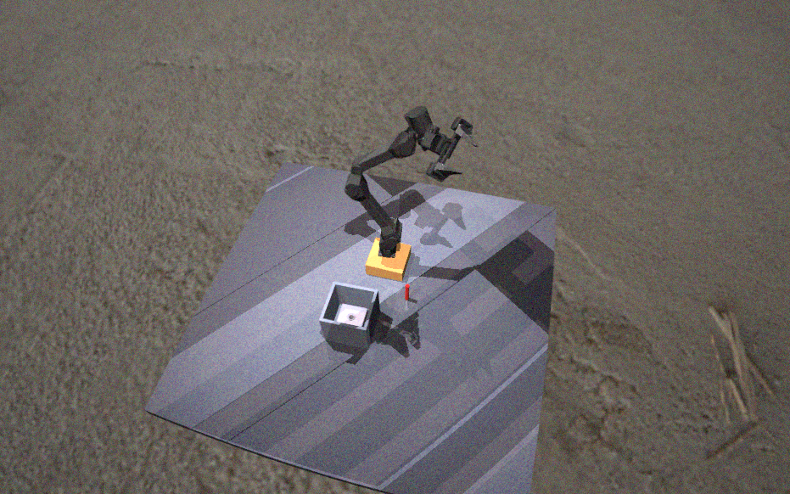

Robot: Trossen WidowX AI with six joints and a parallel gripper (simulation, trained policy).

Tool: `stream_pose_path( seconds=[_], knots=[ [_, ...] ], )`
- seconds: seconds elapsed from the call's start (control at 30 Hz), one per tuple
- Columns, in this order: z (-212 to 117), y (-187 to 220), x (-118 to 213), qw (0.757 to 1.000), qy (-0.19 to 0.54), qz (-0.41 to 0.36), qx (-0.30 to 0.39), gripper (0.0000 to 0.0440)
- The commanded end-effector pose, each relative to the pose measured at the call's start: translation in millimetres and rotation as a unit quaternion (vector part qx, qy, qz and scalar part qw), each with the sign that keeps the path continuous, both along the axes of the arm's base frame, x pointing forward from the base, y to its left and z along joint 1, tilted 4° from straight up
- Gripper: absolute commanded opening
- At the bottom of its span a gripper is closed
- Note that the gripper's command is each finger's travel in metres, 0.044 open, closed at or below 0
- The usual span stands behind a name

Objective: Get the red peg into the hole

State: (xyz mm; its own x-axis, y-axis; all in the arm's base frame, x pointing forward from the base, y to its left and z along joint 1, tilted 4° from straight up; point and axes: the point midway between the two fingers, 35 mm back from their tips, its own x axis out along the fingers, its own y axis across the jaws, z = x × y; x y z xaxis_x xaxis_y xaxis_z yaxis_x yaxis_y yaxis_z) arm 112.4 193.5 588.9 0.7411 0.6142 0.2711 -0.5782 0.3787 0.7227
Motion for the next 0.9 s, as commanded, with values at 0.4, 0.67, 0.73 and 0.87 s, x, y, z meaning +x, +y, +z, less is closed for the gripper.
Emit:
stream_pose_path(
  seconds=[0.4,0.67,0.73,0.87],
  knots=[
    [-98,60,48,0.990,0.117,-0.005,-0.082,0.0440],
    [-174,65,93,0.962,0.240,-0.045,-0.122,0.0440],
    [-193,62,102,0.952,0.272,-0.056,-0.130,0.0440],
    [-228,54,118,0.928,0.336,-0.080,-0.142,0.0440]
  ],
)
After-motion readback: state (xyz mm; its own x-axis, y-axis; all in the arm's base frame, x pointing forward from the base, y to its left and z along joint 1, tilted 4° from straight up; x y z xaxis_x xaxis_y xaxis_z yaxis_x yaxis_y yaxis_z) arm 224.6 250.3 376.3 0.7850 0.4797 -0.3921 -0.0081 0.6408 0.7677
